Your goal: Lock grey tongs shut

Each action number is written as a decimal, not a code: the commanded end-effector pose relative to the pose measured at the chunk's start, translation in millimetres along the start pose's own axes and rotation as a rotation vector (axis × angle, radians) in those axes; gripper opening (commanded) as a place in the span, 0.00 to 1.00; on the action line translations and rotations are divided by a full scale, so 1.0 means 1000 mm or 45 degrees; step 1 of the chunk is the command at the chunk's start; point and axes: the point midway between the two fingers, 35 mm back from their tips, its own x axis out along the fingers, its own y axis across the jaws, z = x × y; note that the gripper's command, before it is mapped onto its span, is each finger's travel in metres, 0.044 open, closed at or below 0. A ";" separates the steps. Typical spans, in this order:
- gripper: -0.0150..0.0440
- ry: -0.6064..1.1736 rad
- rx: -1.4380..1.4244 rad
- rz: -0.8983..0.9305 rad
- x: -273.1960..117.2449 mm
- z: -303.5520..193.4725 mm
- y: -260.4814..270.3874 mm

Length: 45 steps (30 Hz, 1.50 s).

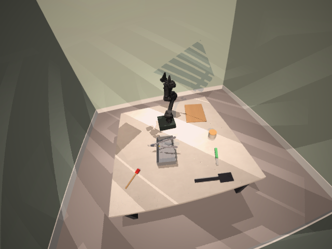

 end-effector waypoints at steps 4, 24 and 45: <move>1.00 0.038 0.034 0.035 0.002 -0.009 0.009; 1.00 1.233 0.860 0.623 -0.067 -0.196 0.212; 1.00 3.619 0.794 -0.152 -0.382 -0.243 0.291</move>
